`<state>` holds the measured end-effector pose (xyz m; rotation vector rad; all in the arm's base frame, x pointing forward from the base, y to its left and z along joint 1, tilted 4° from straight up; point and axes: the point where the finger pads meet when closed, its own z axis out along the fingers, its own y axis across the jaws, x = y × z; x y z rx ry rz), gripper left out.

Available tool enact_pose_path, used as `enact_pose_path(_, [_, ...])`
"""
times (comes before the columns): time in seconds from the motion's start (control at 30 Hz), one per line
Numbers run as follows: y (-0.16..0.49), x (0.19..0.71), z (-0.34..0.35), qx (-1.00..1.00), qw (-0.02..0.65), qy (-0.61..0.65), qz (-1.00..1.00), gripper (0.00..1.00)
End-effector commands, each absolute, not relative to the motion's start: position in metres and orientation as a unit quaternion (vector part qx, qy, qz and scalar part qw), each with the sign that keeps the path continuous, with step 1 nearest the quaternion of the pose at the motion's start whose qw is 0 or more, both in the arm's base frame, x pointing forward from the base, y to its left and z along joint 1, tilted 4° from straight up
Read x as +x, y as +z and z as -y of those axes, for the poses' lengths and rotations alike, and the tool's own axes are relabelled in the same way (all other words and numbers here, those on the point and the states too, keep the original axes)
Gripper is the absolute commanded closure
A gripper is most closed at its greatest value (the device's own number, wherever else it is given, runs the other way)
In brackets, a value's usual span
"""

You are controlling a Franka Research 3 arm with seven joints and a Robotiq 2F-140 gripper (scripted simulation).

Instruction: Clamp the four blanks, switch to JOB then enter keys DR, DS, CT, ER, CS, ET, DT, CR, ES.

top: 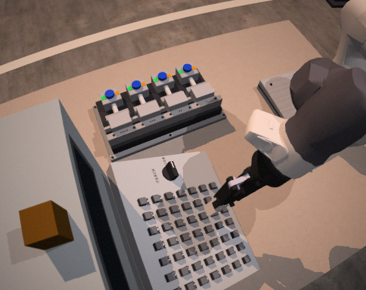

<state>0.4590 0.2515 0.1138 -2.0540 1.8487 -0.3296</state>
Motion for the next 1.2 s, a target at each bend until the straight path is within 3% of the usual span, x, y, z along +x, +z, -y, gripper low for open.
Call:
enact_pose_path(0.0, [0.115,0.463,-0.247,-0.738,0.174,-0.116,-0.642,1.00])
enact_pose_path(0.27, [0.125,0.491,-0.224,-0.738,0.174,-0.116,-0.642,1.00])
enact_pose_path(1.17, [0.105,0.500,-0.226,-0.738,0.174,-0.116,-0.642,1.00])
